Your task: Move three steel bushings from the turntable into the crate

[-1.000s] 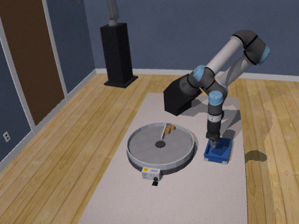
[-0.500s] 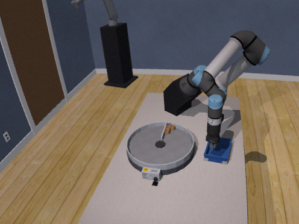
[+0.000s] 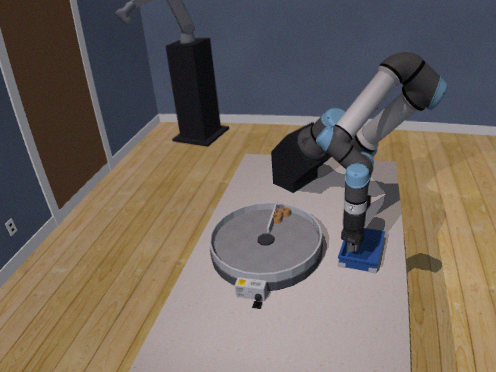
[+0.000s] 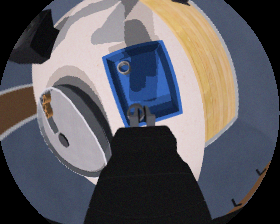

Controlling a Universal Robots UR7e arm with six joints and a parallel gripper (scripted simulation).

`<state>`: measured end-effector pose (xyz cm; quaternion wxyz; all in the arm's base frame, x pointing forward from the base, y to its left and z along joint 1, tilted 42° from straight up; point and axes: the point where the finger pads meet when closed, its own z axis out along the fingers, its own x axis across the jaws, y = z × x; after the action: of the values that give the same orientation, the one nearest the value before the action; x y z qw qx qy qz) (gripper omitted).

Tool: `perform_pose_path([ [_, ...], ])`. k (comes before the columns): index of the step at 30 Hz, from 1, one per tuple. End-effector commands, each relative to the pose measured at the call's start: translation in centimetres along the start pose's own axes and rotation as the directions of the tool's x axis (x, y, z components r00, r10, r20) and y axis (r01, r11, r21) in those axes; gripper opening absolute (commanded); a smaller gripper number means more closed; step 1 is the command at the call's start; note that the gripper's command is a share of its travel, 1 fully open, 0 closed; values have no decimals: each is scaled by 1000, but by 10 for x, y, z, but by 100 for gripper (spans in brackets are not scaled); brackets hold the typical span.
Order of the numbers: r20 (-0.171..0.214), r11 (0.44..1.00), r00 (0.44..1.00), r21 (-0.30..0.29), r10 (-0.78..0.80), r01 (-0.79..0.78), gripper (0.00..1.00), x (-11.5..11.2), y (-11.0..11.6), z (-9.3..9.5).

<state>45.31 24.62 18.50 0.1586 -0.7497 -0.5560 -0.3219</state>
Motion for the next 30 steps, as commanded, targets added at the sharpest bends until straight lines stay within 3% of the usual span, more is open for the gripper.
perform_pose_path([
  [1,0,1000,1000,-1,-1,1,0,0,0,0],
  [30,0,1000,1000,-1,0,0,0,0,0,17],
])
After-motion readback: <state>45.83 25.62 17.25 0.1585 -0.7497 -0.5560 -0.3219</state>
